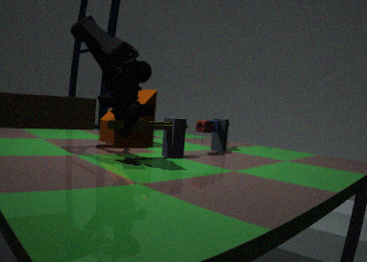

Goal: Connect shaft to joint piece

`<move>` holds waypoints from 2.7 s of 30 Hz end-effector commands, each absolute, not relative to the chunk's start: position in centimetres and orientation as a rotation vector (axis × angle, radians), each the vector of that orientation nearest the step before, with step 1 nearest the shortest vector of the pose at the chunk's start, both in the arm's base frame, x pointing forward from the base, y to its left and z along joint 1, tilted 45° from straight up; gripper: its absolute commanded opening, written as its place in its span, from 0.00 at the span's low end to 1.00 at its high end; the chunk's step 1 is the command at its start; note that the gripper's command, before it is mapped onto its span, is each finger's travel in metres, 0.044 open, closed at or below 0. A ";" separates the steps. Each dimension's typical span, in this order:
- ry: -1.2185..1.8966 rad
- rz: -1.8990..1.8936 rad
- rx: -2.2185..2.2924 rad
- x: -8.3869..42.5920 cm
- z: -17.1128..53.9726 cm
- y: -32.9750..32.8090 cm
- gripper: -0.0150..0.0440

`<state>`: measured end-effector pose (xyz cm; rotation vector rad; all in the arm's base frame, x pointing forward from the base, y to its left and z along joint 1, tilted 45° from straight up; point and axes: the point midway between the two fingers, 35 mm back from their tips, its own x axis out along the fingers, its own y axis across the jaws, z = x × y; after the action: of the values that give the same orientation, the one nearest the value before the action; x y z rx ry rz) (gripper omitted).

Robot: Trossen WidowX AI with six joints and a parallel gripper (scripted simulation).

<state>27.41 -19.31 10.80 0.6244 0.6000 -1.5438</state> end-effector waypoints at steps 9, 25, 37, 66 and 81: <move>0.600 -1.544 0.624 27.4 10.8 -19.3 0.37; 0.600 -1.544 0.624 27.4 10.8 -19.3 0.30; 0.595 -1.522 0.630 27.5 10.2 -18.8 0.25; 0.591 -1.498 0.638 27.6 7.0 -15.8 0.25; 0.592 -1.497 0.639 27.7 5.5 -14.3 0.25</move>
<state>27.62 -14.83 6.14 0.6393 0.5826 -1.5013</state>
